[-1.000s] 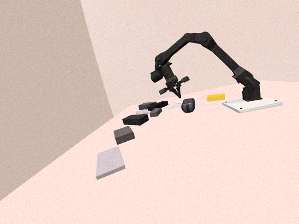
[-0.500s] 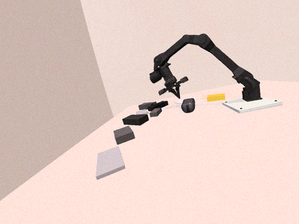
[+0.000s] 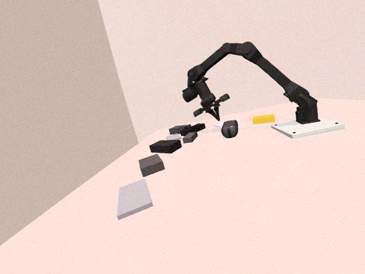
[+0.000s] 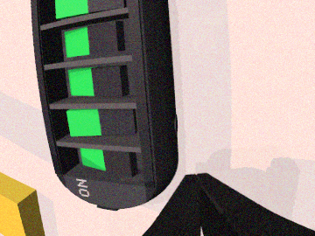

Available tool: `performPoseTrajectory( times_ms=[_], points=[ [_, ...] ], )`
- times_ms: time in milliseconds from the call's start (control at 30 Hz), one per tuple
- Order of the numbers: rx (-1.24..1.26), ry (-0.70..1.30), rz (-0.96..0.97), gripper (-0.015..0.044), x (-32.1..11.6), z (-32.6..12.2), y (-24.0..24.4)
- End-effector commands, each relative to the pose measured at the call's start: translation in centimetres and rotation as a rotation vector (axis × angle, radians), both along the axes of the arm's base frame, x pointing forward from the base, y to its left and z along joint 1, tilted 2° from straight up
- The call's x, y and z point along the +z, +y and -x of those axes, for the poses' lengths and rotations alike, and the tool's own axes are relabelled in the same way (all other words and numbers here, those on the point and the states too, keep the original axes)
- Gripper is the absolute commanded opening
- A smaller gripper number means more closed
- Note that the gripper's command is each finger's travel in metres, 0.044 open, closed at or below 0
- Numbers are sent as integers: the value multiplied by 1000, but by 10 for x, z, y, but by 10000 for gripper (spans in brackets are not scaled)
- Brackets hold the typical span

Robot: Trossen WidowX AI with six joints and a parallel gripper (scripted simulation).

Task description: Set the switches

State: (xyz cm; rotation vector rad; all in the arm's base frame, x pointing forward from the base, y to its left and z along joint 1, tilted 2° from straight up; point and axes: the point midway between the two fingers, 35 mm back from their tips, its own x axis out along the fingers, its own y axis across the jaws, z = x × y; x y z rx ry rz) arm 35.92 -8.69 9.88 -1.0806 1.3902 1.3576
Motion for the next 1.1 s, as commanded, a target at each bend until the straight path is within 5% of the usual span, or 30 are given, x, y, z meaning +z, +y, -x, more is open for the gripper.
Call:
performPoseTrajectory(
  times_ms=[0, 567, 1067],
  points=[
    [0, 0, 0, 0, 0, 0, 0],
    [3, -215, -93, 440, 28, 57, -6],
    [-4, -238, -114, 440, 10, 56, -8]
  ],
)
